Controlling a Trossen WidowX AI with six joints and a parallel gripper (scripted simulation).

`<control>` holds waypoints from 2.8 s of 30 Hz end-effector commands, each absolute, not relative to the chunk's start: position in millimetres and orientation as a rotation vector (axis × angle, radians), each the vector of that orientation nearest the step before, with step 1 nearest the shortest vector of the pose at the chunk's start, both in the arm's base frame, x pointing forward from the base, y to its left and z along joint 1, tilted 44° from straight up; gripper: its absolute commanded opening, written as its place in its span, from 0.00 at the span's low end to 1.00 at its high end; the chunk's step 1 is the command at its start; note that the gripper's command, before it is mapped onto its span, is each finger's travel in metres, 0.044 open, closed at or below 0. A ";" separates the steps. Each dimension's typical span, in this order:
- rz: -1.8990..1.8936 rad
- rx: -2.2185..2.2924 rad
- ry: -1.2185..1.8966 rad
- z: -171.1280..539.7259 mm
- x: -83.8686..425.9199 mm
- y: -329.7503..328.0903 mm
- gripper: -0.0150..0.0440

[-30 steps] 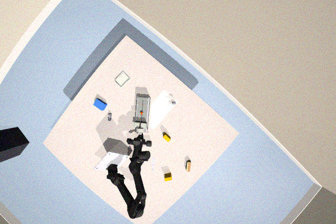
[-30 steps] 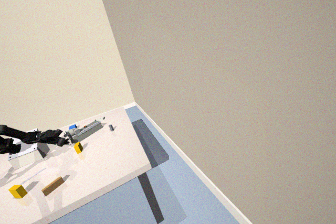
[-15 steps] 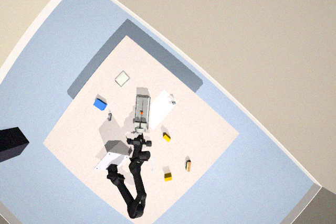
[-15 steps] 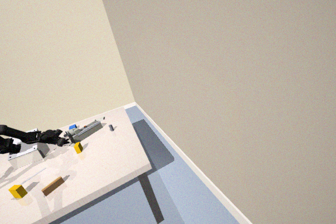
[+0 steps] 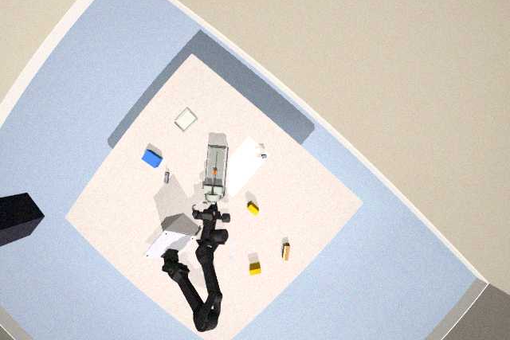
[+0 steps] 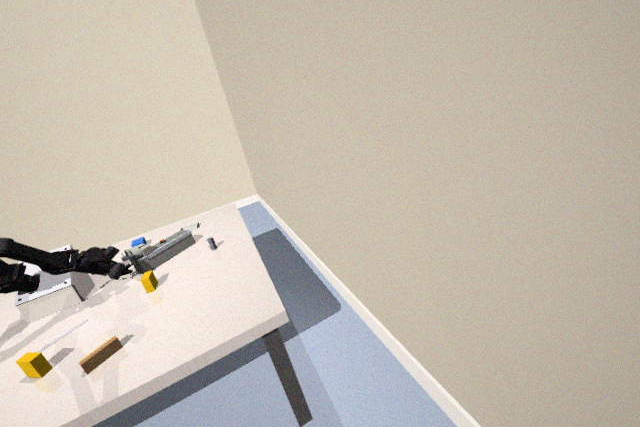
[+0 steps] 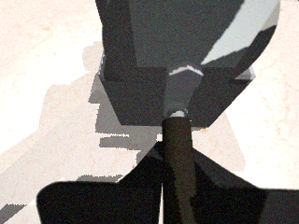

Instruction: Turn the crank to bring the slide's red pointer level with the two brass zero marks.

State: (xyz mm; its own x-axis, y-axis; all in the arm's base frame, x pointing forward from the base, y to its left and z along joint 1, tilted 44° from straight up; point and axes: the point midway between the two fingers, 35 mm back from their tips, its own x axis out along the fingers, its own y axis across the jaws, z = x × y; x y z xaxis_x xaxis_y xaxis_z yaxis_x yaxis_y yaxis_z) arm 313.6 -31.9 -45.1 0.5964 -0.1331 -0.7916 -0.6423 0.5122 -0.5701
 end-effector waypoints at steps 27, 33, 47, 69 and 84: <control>0.364 -1.009 0.908 -31.2 313.7 -18.0 1.00; 0.364 -1.009 0.907 -15.4 311.7 -3.0 1.00; 0.375 -1.001 0.918 30.8 311.9 48.7 1.00; 0.194 -0.943 0.938 60.8 333.8 107.7 1.00; -0.049 -0.852 0.894 29.4 372.1 146.6 1.00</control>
